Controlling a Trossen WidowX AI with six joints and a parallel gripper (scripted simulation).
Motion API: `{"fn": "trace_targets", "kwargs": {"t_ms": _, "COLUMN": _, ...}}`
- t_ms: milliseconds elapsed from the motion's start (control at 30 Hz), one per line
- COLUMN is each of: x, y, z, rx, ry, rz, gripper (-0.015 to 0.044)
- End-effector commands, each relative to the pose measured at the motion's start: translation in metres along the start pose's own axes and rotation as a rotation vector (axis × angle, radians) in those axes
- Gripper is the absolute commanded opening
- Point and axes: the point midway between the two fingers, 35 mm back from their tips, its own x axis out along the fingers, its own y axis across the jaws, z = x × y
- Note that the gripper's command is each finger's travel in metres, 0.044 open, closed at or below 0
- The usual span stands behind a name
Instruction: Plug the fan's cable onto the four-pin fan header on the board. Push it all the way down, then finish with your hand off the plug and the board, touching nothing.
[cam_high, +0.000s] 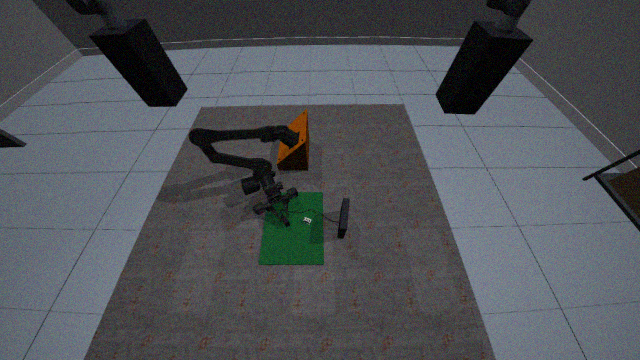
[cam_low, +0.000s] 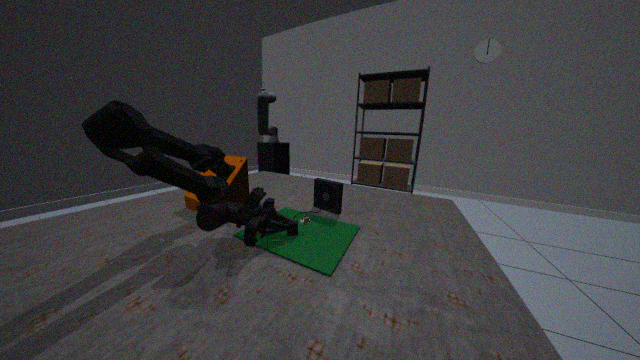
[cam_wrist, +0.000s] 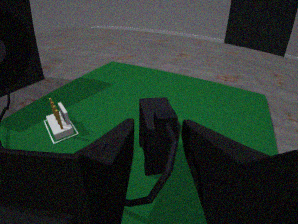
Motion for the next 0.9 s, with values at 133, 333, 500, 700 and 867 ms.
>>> {"fn": "trace_targets", "kwargs": {"t_ms": 133, "x": 0.000, "y": 0.000, "z": 0.000, "rx": 0.000, "ry": 0.000, "rz": 0.000, "gripper": 0.0140}}
{"fn": "trace_targets", "kwargs": {"t_ms": 333, "x": 0.000, "y": 0.000, "z": 0.000, "rx": 0.000, "ry": 0.000, "rz": 0.000, "gripper": 0.0140}}
{"fn": "trace_targets", "kwargs": {"t_ms": 500, "x": -0.010, "y": -0.004, "z": 0.003, "rx": -0.002, "ry": 0.003, "rz": 0.003, "gripper": 0.0140}}
{"fn": "trace_targets", "kwargs": {"t_ms": 700, "x": -0.029, "y": -0.009, "z": 0.009, "rx": -0.004, "ry": 0.006, "rz": 0.008, "gripper": 0.0140}}
{"fn": "trace_targets", "kwargs": {"t_ms": 867, "x": -0.044, "y": -0.011, "z": 0.015, "rx": -0.004, "ry": 0.007, "rz": 0.010, "gripper": 0.0140}}
